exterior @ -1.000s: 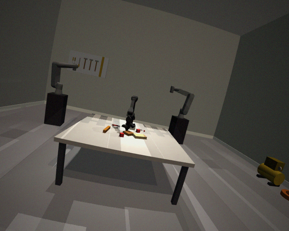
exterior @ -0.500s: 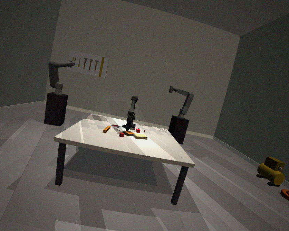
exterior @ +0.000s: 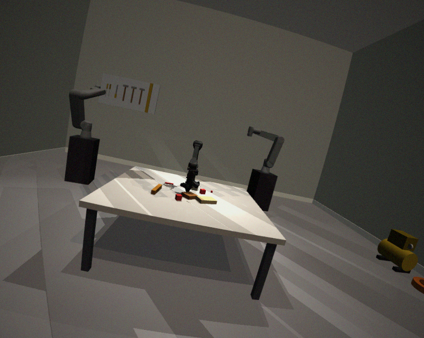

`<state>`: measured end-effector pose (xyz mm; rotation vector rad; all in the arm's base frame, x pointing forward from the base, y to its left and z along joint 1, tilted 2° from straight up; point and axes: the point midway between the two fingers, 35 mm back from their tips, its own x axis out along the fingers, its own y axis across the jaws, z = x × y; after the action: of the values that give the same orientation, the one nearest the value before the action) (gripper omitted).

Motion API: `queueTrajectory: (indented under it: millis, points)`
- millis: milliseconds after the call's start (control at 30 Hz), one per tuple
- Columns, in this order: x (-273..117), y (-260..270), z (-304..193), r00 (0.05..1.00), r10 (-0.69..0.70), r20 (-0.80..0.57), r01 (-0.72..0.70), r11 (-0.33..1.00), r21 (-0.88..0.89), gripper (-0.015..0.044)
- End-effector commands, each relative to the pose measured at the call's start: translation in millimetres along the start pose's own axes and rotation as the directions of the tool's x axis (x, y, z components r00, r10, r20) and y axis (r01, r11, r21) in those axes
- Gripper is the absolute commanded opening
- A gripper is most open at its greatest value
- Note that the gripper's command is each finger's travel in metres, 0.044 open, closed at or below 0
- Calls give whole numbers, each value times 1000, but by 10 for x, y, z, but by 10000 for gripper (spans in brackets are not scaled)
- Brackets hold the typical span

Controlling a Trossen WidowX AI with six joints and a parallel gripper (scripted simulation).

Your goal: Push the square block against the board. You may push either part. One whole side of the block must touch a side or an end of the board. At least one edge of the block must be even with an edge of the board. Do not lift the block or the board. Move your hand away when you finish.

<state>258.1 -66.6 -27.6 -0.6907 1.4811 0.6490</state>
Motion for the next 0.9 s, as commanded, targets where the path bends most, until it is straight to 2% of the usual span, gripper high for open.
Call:
queueTrajectory:
  millis: [0, 467, 867]
  points:
    - [-17, -33, 61, 1000, -6, 9, 6, 1000, -1, 0]
    - [-20, -58, 150, 1000, -7, 10, 7, 1000, -1, 0]
    - [-16, -60, -6, 1000, -7, 8, 7, 1000, -1, 0]
